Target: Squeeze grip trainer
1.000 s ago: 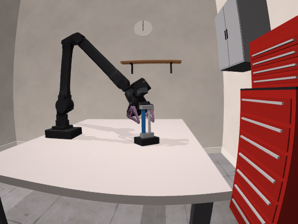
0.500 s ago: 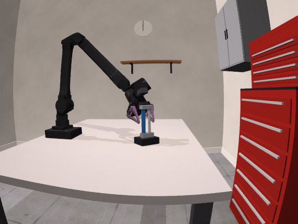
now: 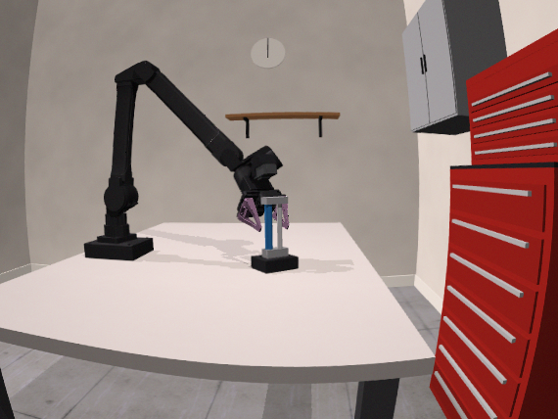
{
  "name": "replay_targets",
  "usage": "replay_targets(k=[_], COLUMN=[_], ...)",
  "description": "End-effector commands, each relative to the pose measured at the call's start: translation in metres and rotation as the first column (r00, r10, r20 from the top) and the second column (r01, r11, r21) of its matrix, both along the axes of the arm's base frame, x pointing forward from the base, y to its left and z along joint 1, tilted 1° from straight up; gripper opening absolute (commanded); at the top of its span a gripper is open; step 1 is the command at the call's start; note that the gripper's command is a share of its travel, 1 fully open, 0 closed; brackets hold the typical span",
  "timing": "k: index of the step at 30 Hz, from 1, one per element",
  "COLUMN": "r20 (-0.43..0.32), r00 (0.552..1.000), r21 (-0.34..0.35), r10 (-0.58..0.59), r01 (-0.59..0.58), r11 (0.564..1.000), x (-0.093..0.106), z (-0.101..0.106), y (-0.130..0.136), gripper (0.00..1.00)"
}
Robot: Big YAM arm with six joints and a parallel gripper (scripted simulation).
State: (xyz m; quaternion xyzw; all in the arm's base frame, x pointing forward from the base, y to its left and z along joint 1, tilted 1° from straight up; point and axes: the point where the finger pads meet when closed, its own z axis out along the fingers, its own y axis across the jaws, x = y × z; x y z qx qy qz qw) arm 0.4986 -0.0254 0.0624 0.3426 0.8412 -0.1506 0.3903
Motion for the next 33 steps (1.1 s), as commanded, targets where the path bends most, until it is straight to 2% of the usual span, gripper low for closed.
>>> replay_targets(k=[1, 10, 11, 16, 18, 21, 33], r20=[0.024, 0.022, 0.051, 0.017, 0.036, 0.021, 0.045], r00=[1.0, 1.0, 0.999, 1.0, 0.999, 1.0, 0.999], r21=[0.002, 0.005, 0.01, 0.004, 0.008, 0.005, 0.014], r10=[0.005, 0.002, 0.002, 0.002, 0.002, 0.002, 0.002], r01=[-0.005, -0.002, -0.003, -0.003, -0.003, -0.003, -0.003], r11=[1.0, 1.0, 1.0, 1.0, 1.0, 1.0, 1.0], x=[0.003, -0.005, 0.006, -0.016, -0.012, -0.025, -0.037], z=[0.015, 0.019, 0.032, 0.027, 0.039, 0.039, 0.075], y=[0.005, 0.011, 0.014, 0.019, 0.024, 0.028, 0.051], gripper=[0.76, 0.76, 0.76, 0.76, 0.76, 0.76, 0.76])
